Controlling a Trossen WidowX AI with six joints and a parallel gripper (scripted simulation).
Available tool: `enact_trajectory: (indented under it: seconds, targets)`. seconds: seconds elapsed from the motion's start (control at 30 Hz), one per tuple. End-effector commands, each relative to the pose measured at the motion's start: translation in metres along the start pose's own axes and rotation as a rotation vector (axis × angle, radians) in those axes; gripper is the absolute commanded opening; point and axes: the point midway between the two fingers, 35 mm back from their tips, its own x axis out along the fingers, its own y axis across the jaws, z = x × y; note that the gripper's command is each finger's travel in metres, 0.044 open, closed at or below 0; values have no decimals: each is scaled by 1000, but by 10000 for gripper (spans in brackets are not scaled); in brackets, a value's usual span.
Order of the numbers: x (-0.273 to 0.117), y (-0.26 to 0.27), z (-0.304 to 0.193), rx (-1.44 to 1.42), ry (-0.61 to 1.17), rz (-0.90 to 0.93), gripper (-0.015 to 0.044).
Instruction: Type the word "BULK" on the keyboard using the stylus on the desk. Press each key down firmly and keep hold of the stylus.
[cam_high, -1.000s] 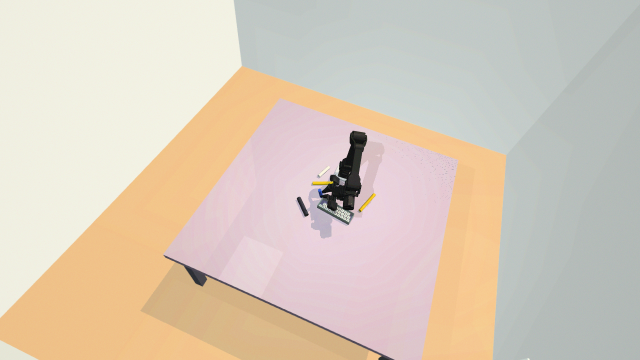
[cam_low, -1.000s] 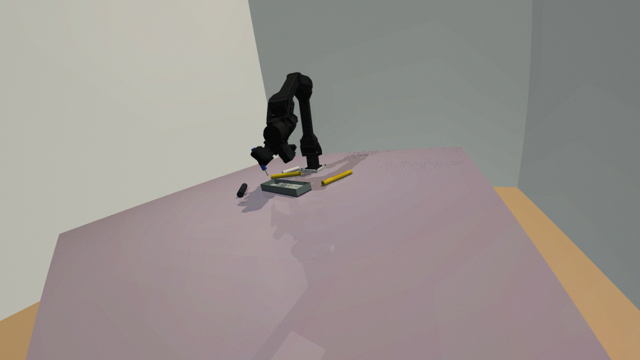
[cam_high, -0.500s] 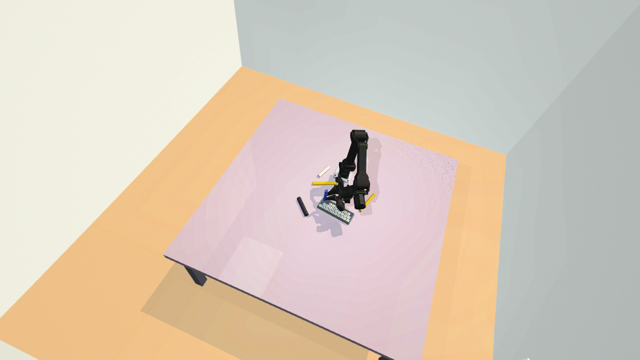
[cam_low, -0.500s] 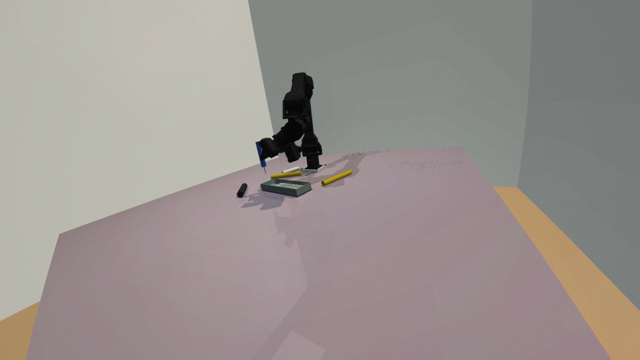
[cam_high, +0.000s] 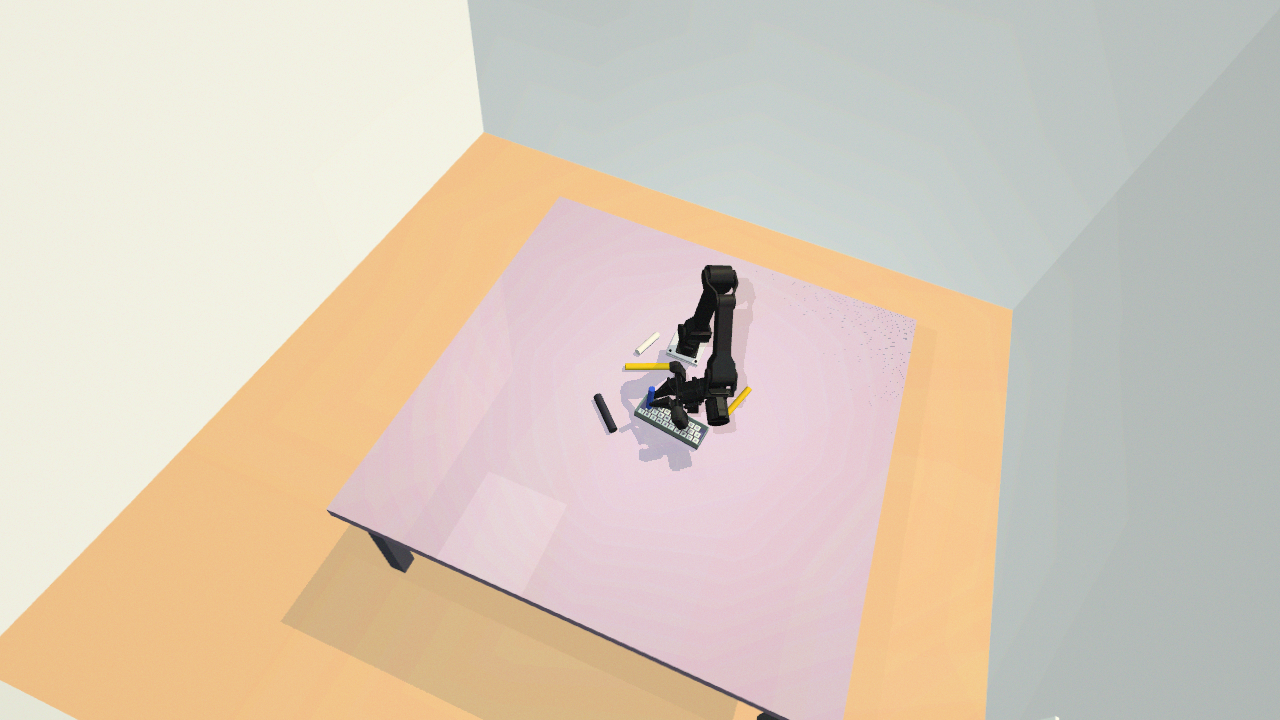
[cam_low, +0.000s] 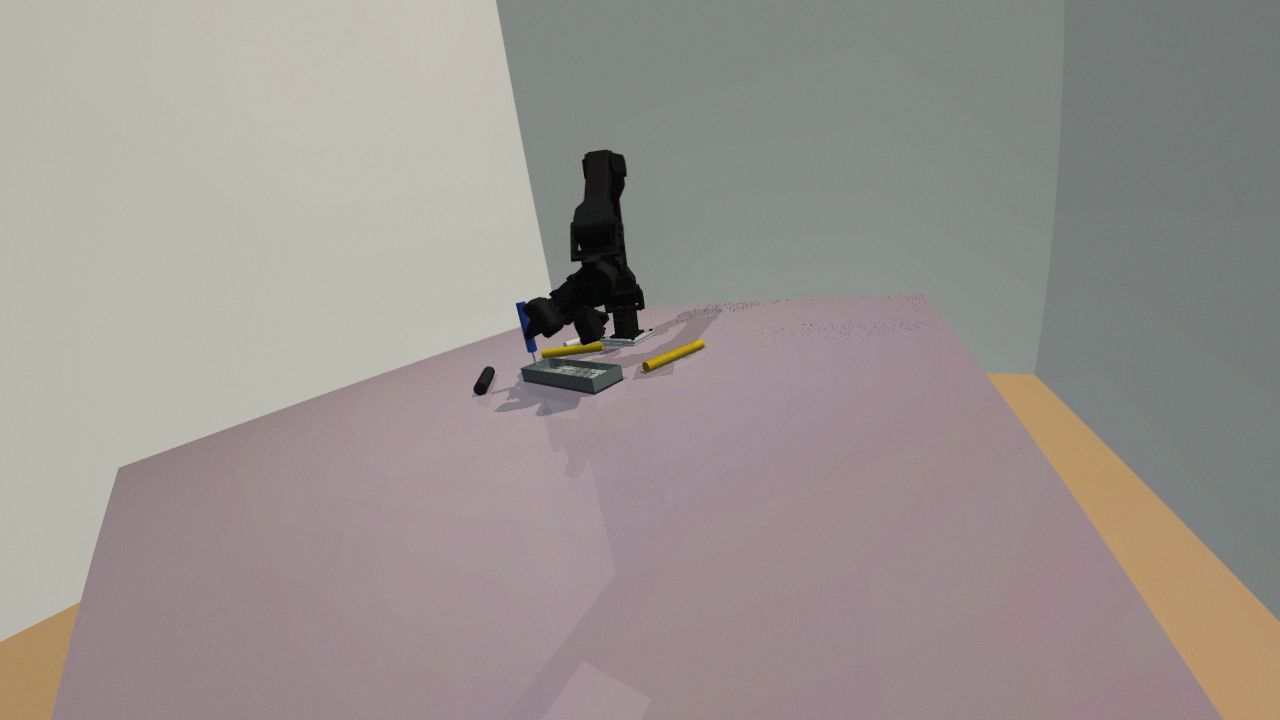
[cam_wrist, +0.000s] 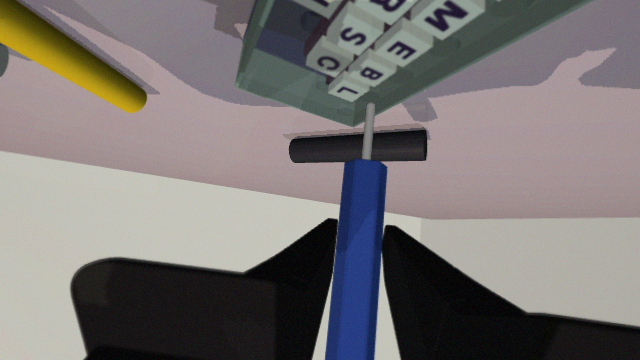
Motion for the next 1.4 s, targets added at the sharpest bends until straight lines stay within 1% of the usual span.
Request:
enact_trajectory:
  seconds: [0.0,1.37]
  targets:
    - [1,1,1,1,6,1,81]
    - [10,1,15,1,6,1,81]
